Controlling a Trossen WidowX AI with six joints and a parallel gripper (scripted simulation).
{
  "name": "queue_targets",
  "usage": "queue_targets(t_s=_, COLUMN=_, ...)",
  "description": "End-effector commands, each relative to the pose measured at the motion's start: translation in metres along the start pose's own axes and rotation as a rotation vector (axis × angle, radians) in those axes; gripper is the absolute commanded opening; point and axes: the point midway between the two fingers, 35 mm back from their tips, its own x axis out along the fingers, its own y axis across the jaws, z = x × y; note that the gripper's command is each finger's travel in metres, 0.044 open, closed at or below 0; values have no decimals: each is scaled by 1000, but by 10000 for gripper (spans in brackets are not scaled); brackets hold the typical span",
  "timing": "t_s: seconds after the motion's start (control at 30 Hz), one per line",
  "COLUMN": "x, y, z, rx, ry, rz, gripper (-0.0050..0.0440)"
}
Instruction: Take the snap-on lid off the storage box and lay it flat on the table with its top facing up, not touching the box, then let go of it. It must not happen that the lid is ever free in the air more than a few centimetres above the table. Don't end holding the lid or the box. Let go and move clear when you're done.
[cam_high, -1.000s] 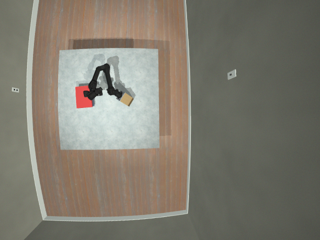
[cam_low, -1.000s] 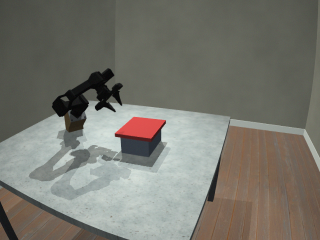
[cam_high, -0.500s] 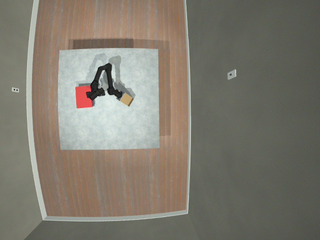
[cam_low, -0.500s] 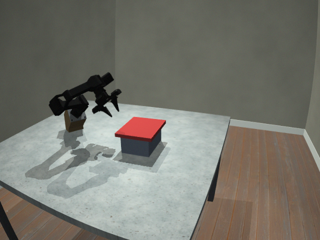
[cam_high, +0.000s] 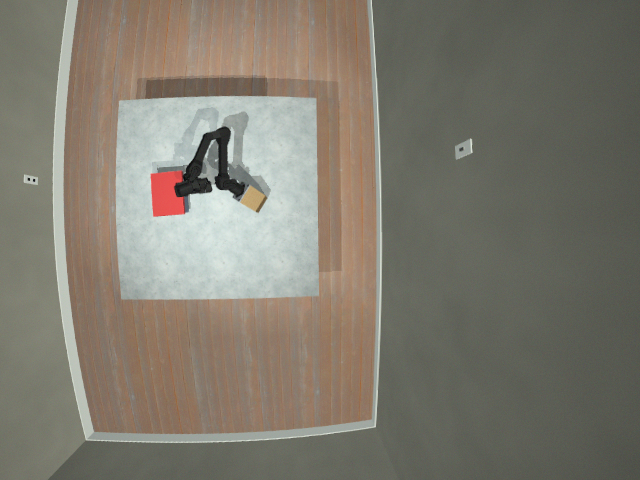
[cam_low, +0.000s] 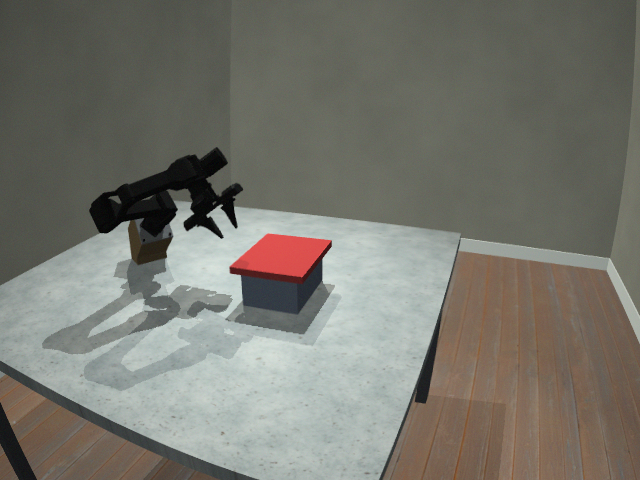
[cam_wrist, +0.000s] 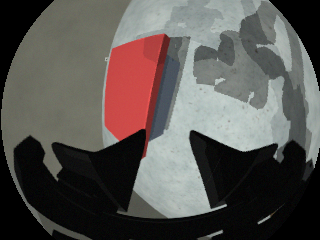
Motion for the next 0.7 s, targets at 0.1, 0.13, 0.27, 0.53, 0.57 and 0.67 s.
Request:
queue_targets(t_s=0.1, x=7, y=-5, z=-5, rx=29, ry=28, rz=19, gripper=235)
queue_targets(t_s=0.13, x=8, y=-5, z=-5, rx=35, ry=30, rz=23, gripper=235)
queue_targets(t_s=0.27, x=9, y=-1, z=-5, rx=79, ry=33, rz=42, gripper=235)
queue_targets(t_s=0.53, x=17, y=-1, z=-4, rx=98, ry=29, rz=113, gripper=235)
queue_targets(t_s=0.57, x=17, y=0, z=-3, rx=102, ry=25, rz=126, gripper=235)
queue_targets(t_s=0.67, x=19, y=3, z=1, rx=121, ry=8, rz=169, gripper=235)
